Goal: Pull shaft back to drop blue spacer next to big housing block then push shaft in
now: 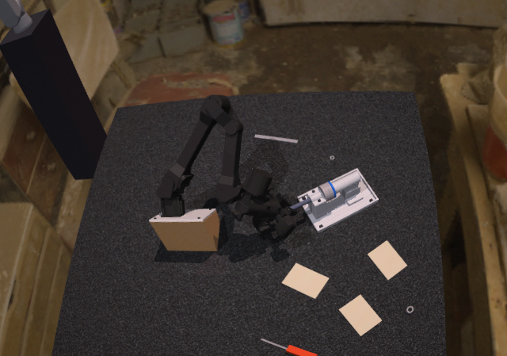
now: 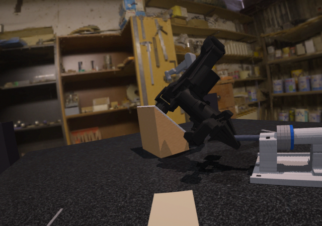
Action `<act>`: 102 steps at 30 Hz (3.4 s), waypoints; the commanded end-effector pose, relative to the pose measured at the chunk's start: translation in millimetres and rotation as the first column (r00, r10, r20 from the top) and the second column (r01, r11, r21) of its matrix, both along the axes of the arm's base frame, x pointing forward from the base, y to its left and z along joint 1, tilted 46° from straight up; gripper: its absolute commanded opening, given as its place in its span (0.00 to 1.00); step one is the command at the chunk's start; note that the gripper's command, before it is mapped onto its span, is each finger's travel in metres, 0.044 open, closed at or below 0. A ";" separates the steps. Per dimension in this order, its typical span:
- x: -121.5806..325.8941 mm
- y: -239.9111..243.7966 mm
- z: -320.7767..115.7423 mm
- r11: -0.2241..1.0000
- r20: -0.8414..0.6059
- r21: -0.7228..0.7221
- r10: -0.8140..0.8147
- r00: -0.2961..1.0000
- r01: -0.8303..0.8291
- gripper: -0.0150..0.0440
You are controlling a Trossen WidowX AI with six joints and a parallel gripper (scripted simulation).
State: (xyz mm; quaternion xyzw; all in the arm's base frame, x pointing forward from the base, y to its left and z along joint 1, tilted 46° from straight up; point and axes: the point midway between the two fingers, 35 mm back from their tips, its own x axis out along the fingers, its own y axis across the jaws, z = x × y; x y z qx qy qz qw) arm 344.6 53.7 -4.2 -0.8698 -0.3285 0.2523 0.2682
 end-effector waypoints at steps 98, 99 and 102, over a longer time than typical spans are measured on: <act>14.9 5.1 5.9 1.000 0.003 -0.001 0.005 1.000 -0.005 0.25; 15.1 5.1 6.0 1.000 0.003 -0.001 0.005 1.000 -0.005 0.25; 15.9 5.1 6.5 1.000 0.003 -0.001 0.005 1.000 -0.005 0.25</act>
